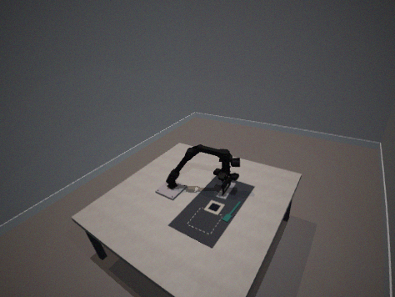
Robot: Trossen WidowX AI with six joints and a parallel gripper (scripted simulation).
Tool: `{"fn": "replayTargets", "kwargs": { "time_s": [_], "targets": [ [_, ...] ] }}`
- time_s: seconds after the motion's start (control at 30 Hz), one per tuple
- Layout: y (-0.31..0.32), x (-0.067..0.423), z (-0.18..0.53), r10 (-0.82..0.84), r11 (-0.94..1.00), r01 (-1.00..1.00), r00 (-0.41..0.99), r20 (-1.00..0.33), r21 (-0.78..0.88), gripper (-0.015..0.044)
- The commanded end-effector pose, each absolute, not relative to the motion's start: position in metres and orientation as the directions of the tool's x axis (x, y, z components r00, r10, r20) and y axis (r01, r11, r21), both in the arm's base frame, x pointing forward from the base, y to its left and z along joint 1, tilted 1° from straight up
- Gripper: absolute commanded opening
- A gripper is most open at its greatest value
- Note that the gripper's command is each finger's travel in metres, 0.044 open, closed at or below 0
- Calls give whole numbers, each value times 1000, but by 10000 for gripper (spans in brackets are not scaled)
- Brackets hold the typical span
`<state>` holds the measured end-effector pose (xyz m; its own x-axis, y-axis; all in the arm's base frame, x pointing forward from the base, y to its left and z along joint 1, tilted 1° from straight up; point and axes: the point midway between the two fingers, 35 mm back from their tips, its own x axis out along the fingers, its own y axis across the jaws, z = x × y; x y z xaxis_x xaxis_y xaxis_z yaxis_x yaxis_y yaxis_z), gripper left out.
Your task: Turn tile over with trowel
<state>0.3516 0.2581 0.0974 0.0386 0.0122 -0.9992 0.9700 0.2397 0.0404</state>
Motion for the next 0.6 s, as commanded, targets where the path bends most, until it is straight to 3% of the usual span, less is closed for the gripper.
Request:
{"fn": "replayTargets", "kwargs": {
  "time_s": [0.0, 0.33, 0.57],
  "targets": [
    [258, 352, 97, 12, 234, 971, 39, -999, 40, 270],
    [258, 352, 99, 12, 234, 971, 39, -999, 40, 270],
    [255, 347, 142, 12, 234, 971, 38, -999, 40, 270]
  ]
}}
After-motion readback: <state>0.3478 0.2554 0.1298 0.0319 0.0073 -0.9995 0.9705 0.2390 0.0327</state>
